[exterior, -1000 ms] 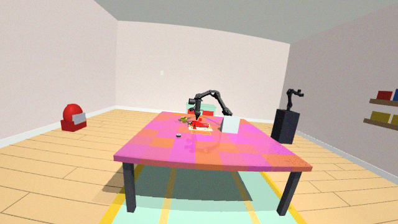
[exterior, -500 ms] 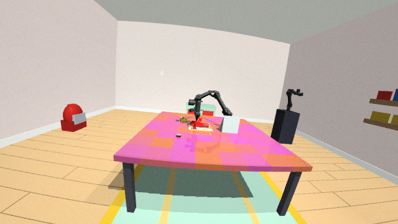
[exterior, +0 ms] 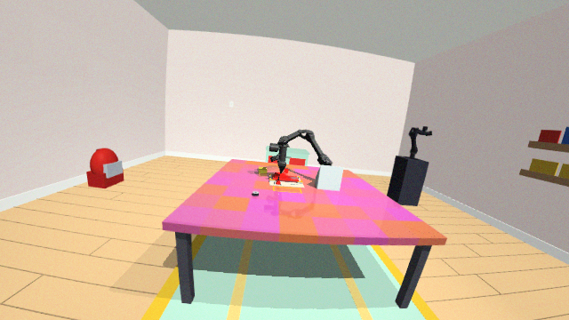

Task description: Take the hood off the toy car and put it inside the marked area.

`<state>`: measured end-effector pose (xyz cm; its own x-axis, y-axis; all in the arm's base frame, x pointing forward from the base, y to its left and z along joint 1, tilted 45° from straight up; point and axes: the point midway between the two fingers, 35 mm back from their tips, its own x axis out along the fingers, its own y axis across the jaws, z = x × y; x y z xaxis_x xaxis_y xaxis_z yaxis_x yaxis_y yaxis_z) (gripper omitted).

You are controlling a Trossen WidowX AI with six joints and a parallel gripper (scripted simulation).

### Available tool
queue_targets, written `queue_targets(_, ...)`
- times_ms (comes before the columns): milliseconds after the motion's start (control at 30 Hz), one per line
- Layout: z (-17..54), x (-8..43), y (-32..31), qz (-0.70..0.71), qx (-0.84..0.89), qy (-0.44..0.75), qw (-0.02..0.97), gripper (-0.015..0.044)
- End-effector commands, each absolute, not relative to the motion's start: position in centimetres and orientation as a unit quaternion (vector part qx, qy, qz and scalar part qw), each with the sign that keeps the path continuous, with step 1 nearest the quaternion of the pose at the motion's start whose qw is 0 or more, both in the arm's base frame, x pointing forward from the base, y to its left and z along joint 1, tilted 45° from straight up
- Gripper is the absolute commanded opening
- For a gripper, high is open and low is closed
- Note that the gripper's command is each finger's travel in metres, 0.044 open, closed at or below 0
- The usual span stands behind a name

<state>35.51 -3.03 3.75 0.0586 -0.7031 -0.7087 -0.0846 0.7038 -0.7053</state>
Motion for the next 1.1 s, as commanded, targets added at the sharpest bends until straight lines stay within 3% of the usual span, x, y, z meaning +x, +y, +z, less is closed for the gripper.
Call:
queue_targets(0, 3.25, 35.23, -3.44, -0.233, -0.311, 0.649, 0.654, 0.044)
queue_targets(1067, 2.43, 35.29, -4.32, -0.233, -0.311, 0.649, 0.654, 0.044)
